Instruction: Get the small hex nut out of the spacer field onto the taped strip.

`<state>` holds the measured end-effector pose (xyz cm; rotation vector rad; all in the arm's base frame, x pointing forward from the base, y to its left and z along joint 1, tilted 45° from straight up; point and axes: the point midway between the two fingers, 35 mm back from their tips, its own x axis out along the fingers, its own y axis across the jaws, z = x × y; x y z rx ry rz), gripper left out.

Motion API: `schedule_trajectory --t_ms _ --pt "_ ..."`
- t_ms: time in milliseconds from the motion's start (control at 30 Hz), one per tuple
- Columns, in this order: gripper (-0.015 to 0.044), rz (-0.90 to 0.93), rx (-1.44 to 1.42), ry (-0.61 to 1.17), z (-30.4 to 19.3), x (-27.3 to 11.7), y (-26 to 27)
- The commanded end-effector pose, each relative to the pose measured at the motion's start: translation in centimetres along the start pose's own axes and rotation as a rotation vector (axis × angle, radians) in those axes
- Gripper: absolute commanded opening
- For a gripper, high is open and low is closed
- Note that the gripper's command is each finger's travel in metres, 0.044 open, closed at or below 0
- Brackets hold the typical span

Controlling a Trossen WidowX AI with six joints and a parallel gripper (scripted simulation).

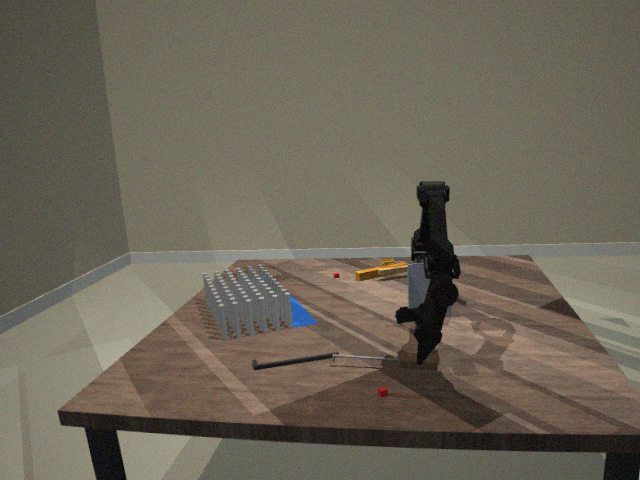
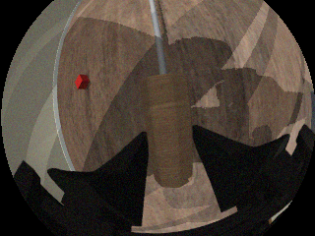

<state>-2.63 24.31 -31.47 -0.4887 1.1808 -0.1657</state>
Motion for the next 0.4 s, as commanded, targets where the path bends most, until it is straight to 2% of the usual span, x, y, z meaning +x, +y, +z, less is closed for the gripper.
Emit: schedule_trajectory --t_ms 0,367 --pt "0.0157 0.001 0.0 0.0 0.01 -0.06 0.05" --pt "0.044 0.001 0.0 0.0 0.01 -0.06 0.05"
